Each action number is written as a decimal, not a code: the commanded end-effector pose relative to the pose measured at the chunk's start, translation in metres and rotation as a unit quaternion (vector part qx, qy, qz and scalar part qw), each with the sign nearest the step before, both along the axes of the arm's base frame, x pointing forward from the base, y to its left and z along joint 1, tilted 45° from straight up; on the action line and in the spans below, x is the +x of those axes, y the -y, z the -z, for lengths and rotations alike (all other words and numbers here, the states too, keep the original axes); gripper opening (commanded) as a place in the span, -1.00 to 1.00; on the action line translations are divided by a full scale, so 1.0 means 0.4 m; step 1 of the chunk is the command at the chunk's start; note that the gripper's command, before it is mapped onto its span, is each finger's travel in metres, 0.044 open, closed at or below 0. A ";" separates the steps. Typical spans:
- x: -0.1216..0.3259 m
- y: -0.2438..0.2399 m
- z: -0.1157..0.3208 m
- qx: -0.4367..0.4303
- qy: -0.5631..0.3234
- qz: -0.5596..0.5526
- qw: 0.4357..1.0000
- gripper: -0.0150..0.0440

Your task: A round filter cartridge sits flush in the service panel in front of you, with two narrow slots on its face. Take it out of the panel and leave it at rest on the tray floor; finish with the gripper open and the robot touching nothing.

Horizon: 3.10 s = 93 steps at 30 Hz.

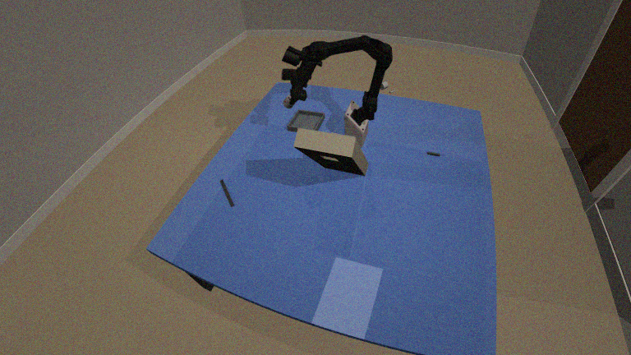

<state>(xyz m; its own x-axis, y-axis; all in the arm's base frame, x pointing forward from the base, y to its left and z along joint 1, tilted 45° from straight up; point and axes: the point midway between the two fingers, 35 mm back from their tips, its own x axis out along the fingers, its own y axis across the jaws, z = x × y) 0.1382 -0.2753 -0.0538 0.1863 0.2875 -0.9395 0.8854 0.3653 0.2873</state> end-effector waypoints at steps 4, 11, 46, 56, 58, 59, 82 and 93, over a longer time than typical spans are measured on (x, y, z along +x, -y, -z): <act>-0.122 -0.006 0.099 -0.007 -0.059 0.064 0.996 -0.49; -0.254 -0.048 0.193 -0.014 -0.123 0.130 0.984 -0.49; -0.436 -0.294 0.423 -0.015 -0.219 0.226 0.949 -0.49; -0.433 -0.295 0.419 -0.010 -0.218 0.229 0.949 0.04; -0.433 -0.295 0.419 -0.010 -0.218 0.229 0.949 0.22; -0.433 -0.295 0.419 -0.010 -0.218 0.229 0.949 0.31; -0.428 -0.194 0.324 -0.011 -0.219 0.226 0.949 1.00; -0.428 -0.194 0.324 -0.011 -0.219 0.226 0.949 1.00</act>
<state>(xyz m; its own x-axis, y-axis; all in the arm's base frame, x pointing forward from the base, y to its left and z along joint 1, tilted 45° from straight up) -0.0330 -0.1978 -0.1827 -0.1235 0.2509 -0.9601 0.9859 -0.0791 -0.1475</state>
